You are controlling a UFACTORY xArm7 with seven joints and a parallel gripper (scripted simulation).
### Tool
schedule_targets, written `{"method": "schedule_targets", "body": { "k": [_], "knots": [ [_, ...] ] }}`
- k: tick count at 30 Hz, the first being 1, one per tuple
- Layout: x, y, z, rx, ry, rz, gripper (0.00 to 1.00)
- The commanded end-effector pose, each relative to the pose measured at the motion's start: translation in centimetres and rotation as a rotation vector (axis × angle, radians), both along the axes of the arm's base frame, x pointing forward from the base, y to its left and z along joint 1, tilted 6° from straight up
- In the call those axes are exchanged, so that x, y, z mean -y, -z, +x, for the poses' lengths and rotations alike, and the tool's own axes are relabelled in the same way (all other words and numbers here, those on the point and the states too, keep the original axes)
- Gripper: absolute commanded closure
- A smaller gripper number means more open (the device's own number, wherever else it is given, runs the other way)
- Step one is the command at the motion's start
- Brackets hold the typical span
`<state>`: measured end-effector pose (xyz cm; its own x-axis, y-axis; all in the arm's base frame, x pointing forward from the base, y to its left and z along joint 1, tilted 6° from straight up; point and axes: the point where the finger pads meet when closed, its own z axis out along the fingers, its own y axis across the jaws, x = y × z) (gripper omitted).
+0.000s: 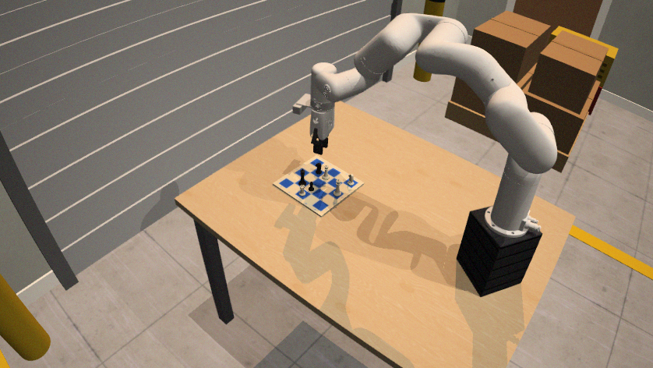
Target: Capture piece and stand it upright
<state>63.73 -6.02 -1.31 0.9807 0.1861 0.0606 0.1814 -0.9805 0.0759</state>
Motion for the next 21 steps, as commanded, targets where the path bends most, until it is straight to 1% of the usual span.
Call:
{"method": "schedule_targets", "body": {
  "k": [1,12,21],
  "knots": [
    [0.0,-0.2,0.2,0.005,0.000,0.000,0.61],
    [0.0,0.3,0.2,0.005,0.001,0.000,0.61],
    [0.1,1.4,0.3,0.005,0.001,0.000,0.61]
  ]
}}
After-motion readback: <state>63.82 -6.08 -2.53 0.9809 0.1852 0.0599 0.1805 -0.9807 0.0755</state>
